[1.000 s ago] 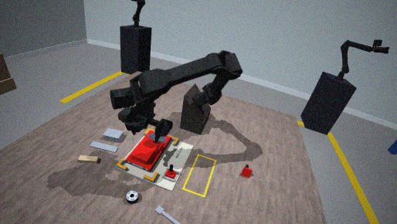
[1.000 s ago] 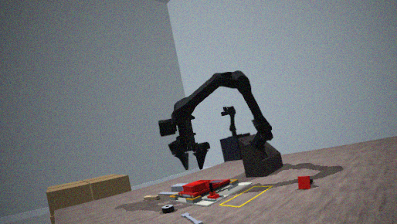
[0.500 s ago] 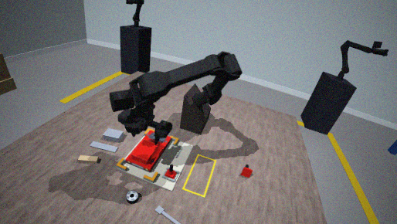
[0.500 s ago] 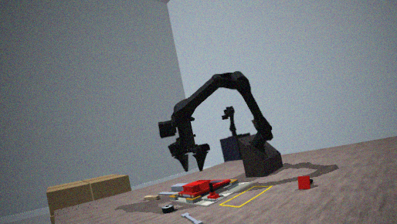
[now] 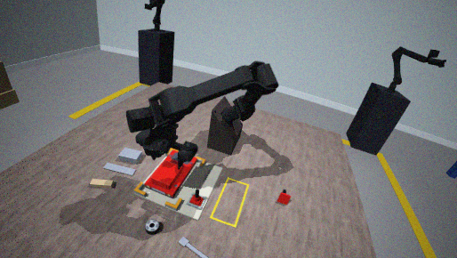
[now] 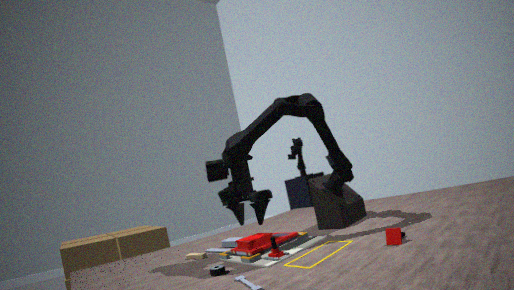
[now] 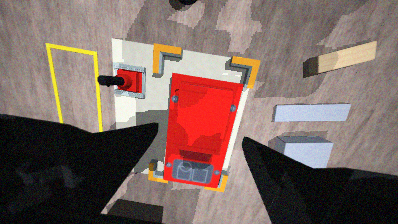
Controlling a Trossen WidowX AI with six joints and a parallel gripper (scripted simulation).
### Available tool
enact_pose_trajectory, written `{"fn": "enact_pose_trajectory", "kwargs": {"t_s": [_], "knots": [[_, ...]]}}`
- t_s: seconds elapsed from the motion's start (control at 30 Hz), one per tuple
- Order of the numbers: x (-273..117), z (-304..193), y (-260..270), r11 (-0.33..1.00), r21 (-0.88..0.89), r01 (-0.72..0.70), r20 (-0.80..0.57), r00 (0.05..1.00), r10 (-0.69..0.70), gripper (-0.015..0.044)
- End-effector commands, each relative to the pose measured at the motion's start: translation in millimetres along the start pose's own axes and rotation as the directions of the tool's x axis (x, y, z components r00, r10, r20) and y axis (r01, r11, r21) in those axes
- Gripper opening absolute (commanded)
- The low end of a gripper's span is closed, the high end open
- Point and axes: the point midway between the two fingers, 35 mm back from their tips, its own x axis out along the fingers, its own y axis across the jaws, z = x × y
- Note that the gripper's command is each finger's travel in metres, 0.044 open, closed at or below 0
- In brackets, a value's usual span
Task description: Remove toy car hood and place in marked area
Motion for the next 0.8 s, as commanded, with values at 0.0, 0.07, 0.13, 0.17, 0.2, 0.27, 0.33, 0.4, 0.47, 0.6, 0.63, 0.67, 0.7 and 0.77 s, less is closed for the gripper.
{"fn": "enact_pose_trajectory", "kwargs": {"t_s": [0.0,0.07,0.13,0.17,0.2,0.27,0.33,0.4,0.47,0.6,0.63,0.67,0.7,0.77], "knots": [[4,-1,1,1.0,0.004,-0.004,-0.002,1.0,0.004,0.044],[5,-1,1,1.0,0.004,-0.004,-0.002,1.0,0.004,0.044],[7,-1,1,1.0,0.004,-0.004,-0.002,1.0,0.004,0.044],[8,-1,1,1.0,0.004,-0.004,-0.002,1.0,0.004,0.044],[8,-1,1,1.0,0.004,-0.005,-0.002,1.0,0.005,0.044],[10,-1,1,1.0,0.004,-0.005,-0.002,1.0,0.005,0.044],[11,-1,1,1.0,0.004,-0.005,-0.002,1.0,0.005,0.044],[12,-1,1,1.0,0.004,-0.005,-0.002,1.0,0.005,0.044],[14,-1,1,1.0,0.004,-0.005,-0.002,1.0,0.005,0.044],[17,-1,1,1.0,0.003,-0.005,-0.002,1.0,0.005,0.044],[17,-1,1,1.0,0.003,-0.005,-0.002,1.0,0.005,0.044],[18,-1,1,1.0,0.003,-0.005,-0.002,1.0,0.005,0.044],[19,-1,1,1.0,0.003,-0.005,-0.002,1.0,0.005,0.044],[20,-1,1,1.0,0.003,-0.005,-0.002,1.0,0.005,0.044]]}}
